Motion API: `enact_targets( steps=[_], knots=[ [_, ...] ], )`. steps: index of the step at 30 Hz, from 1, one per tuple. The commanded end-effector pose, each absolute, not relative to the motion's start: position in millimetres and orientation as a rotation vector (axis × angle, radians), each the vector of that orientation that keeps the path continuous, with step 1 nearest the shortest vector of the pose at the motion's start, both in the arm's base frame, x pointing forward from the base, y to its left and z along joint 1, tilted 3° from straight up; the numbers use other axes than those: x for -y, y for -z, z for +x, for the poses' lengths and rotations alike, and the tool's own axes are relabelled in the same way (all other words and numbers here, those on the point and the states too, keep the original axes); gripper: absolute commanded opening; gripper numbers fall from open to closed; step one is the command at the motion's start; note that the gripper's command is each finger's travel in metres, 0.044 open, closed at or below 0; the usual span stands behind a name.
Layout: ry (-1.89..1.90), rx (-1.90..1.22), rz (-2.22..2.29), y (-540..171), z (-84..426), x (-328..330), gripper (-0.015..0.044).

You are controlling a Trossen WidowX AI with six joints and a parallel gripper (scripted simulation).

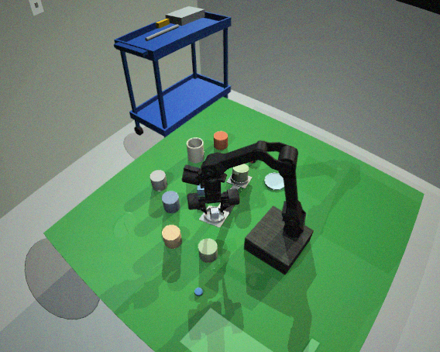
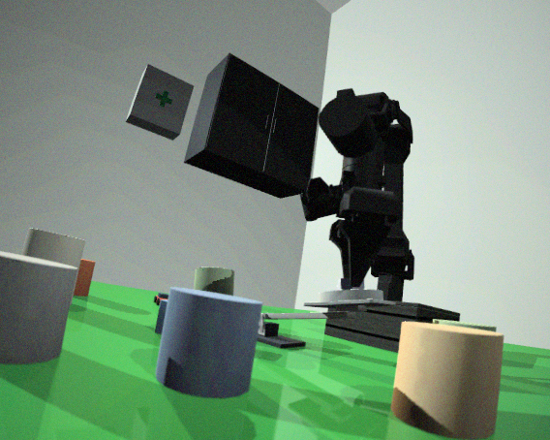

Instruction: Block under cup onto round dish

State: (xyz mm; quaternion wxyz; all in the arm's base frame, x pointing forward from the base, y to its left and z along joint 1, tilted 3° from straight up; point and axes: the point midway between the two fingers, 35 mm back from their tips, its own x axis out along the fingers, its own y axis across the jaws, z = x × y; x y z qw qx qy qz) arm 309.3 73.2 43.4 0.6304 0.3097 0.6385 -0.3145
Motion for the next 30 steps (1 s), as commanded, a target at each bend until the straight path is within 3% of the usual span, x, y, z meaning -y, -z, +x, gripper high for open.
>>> enact_targets(
  steps=[1, 4, 7, 17, 22, 30],
  knots=[
    [0.725, -1.468, 0.698, -35, 307, -72, 0.0260],
    [0.725, -1.468, 0.698, -32, 306, -72, 0.0260],
    [0.725, -1.468, 0.698, -32, 306, -72, 0.0181],
    [0.725, -1.468, 0.698, -32, 306, -72, 0.0115],
    [0.725, -1.468, 0.698, -46, 309, -72, 0.0000],
    [0.725, -1.468, 0.698, -90, 312, -73, 0.0000]
  ],
)
